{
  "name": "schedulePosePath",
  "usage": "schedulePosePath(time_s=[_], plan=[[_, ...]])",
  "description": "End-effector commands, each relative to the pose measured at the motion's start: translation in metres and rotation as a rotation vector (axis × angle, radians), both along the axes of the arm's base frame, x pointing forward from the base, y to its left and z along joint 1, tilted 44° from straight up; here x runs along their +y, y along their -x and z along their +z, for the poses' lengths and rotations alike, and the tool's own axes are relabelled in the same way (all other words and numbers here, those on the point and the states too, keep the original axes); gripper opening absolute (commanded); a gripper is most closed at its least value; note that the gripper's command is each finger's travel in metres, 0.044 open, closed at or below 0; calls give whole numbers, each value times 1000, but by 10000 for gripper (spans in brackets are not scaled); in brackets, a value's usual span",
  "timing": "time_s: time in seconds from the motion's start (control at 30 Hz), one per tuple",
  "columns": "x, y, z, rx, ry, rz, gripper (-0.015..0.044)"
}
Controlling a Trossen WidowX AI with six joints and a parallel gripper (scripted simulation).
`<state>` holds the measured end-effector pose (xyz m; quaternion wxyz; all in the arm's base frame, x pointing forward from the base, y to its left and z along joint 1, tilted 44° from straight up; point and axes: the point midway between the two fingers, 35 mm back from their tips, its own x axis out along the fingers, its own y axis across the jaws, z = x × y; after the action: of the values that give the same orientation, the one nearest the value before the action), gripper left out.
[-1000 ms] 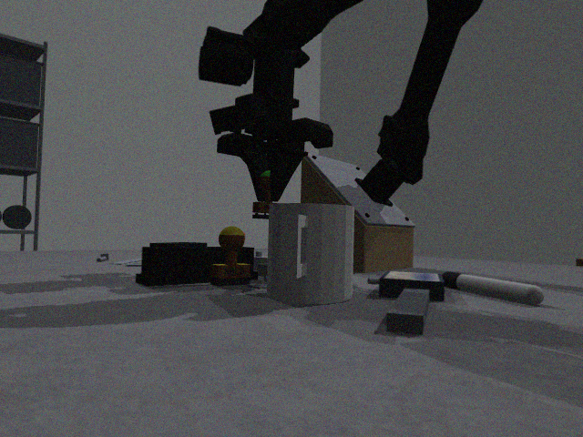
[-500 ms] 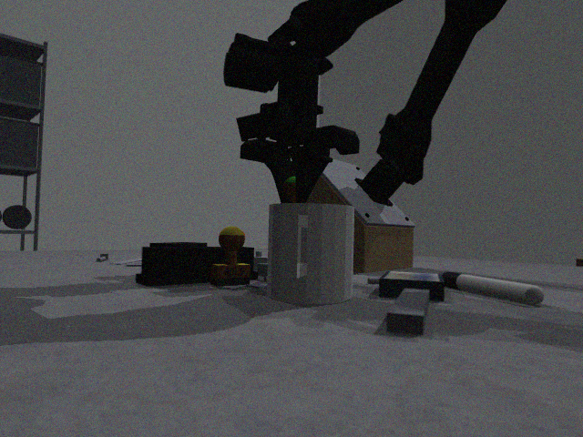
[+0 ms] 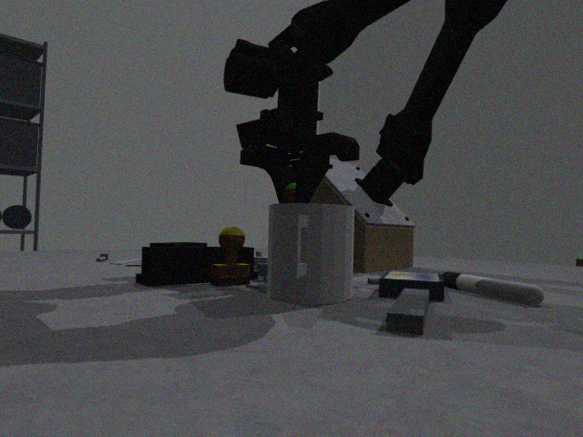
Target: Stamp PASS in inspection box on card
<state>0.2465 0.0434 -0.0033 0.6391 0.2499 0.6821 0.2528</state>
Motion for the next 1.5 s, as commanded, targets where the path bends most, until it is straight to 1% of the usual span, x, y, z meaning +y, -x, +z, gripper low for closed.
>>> schedulePosePath(time_s=[0.0,1.47], plan=[[4,2,-3,7,-4,-1,0],[24,4,-24,6,-5,1,0]])
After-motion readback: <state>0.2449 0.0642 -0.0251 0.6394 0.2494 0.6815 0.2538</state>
